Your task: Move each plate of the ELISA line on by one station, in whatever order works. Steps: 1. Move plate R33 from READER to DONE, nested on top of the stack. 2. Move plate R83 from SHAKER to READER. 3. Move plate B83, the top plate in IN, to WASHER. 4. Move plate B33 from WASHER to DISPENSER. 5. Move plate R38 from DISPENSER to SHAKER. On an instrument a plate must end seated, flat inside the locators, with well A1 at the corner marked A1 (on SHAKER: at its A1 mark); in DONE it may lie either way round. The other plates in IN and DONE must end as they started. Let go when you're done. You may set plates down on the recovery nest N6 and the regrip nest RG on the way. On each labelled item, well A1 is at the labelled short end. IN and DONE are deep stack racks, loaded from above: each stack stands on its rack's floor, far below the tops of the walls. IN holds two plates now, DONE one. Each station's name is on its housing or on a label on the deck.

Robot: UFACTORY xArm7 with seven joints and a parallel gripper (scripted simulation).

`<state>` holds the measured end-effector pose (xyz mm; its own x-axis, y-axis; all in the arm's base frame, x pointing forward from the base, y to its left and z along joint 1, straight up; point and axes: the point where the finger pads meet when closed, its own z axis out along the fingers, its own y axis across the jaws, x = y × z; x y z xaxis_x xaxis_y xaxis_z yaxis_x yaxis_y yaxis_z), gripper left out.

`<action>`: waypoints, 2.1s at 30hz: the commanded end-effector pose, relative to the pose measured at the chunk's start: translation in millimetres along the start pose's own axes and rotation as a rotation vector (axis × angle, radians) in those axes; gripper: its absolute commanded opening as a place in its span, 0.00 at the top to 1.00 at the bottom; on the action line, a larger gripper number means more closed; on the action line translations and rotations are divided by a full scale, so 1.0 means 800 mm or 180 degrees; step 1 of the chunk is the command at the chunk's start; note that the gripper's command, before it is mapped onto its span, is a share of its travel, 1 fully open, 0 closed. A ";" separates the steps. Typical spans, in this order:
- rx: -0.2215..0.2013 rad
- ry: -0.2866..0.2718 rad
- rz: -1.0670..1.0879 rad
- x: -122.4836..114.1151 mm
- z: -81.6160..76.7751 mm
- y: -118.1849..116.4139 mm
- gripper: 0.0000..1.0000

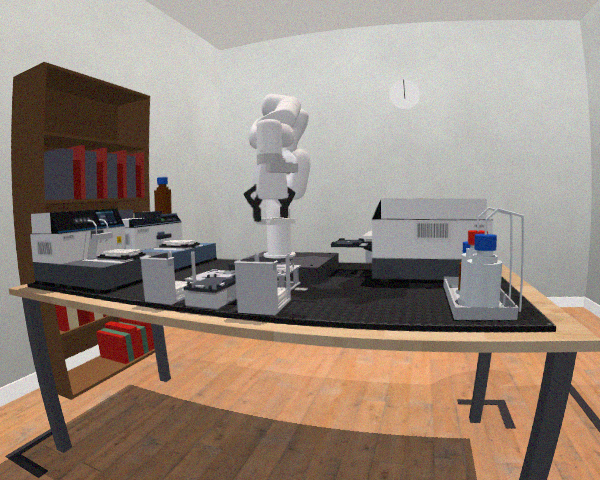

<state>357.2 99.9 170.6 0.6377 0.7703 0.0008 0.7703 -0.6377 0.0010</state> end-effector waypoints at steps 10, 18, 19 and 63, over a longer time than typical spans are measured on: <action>-0.0007 0.0013 -0.0465 0.000 -0.002 -0.036 1.00; -0.0008 0.0013 -0.0687 -0.001 -0.002 -0.049 1.00; -0.0008 0.0013 -0.0725 -0.001 -0.002 -0.053 1.00; -0.0009 0.0012 -0.2210 -0.004 -0.002 -0.157 1.00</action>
<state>262.5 172.7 170.7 0.0387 0.9993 0.0007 0.9993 -0.0387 0.0018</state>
